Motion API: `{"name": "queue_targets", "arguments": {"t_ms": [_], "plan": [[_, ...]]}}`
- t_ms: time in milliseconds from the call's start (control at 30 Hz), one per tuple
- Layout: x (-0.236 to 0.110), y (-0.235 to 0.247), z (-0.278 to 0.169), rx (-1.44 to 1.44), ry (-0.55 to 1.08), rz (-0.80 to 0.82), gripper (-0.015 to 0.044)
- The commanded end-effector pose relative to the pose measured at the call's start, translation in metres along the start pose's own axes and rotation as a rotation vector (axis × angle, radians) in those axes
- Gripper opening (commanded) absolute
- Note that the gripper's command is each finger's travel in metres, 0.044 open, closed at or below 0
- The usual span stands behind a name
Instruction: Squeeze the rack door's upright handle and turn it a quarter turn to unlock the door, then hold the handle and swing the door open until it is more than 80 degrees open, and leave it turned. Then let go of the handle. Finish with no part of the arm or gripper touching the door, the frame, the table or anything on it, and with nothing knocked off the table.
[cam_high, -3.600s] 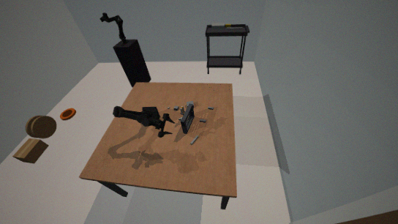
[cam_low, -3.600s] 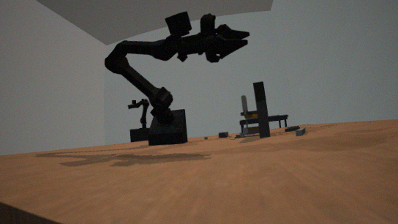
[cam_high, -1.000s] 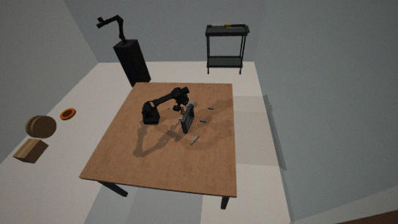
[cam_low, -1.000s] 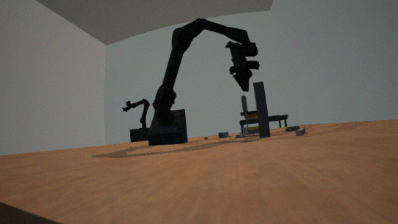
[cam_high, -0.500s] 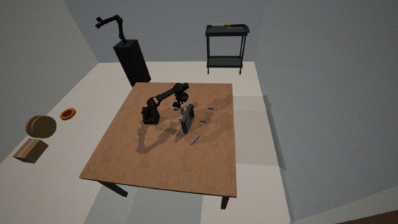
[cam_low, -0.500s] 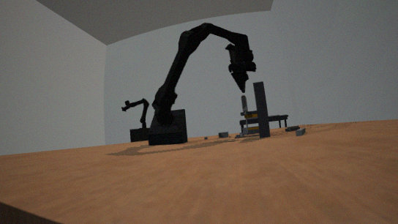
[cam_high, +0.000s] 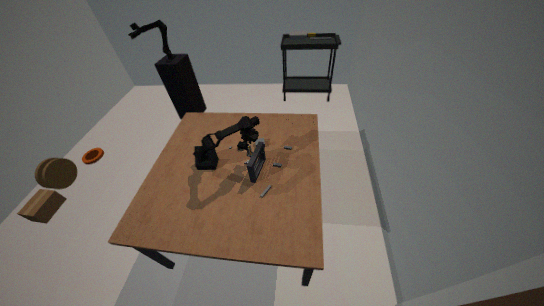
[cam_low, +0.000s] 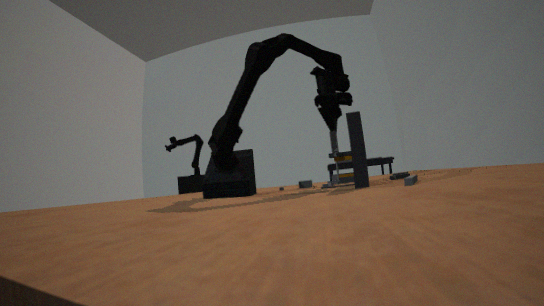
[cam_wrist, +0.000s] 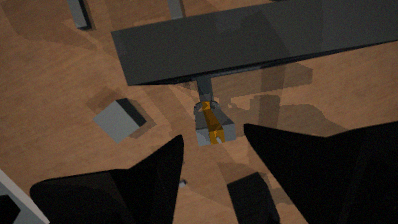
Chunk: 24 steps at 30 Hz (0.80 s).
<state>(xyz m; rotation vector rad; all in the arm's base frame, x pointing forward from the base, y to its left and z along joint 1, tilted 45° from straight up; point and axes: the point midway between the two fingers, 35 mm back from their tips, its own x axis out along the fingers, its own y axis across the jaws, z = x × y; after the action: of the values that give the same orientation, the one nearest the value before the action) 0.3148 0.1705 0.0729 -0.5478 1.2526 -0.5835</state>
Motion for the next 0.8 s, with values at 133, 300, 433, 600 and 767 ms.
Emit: {"name": "queue_targets", "arguments": {"t_ms": [133, 300, 433, 600, 767], "plan": [[0.012, -0.001, 0.000, -0.004, 0.002, 0.003, 0.0296], [0.020, -0.001, 0.000, -0.004, 0.005, 0.005, 0.0296], [0.027, -0.002, 0.000, -0.004, 0.007, 0.007, 0.0296], [0.035, -0.002, -0.001, -0.005, 0.010, 0.009, 0.0296], [0.043, -0.003, -0.001, -0.004, 0.013, 0.011, 0.0296]]}}
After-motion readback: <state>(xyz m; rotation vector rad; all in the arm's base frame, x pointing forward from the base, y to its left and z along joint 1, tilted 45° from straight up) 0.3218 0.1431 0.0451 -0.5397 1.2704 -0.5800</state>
